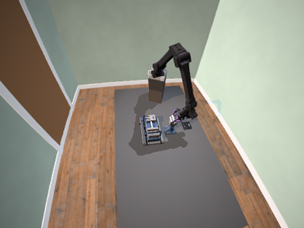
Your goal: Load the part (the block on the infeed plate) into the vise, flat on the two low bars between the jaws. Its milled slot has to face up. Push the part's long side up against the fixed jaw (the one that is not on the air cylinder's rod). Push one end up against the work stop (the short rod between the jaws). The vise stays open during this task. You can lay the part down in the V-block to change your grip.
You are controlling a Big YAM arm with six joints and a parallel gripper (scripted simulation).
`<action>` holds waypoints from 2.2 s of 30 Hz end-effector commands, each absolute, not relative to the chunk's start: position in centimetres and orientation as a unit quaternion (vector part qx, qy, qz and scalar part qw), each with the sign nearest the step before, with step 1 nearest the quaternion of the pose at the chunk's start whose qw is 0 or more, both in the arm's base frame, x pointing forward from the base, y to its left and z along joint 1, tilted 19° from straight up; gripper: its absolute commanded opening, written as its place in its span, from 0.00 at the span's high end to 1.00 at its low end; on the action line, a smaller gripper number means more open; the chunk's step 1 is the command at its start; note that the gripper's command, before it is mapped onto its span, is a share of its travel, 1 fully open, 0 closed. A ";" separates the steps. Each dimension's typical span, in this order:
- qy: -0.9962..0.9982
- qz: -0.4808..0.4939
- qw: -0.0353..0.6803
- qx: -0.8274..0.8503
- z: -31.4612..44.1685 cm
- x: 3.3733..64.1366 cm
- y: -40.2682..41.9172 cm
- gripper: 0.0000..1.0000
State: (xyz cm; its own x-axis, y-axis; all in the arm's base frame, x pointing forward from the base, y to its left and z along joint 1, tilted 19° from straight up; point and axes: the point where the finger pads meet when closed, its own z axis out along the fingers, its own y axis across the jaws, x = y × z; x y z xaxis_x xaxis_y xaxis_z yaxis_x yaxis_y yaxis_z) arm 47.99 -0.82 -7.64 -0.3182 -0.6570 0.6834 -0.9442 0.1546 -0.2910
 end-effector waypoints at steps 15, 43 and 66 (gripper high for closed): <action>-0.729 0.383 0.219 0.523 -6.1 48.8 0.4 1.00; -0.724 0.389 0.234 0.520 -6.4 48.5 0.3 1.00; -0.724 0.389 0.234 0.520 -6.4 48.5 0.3 1.00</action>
State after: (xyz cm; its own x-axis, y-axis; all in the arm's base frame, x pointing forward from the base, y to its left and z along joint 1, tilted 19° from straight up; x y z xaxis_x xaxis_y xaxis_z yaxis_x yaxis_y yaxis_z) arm 47.81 -0.76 -7.26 -0.3457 -0.5686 0.7464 -0.9373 0.1720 -0.3031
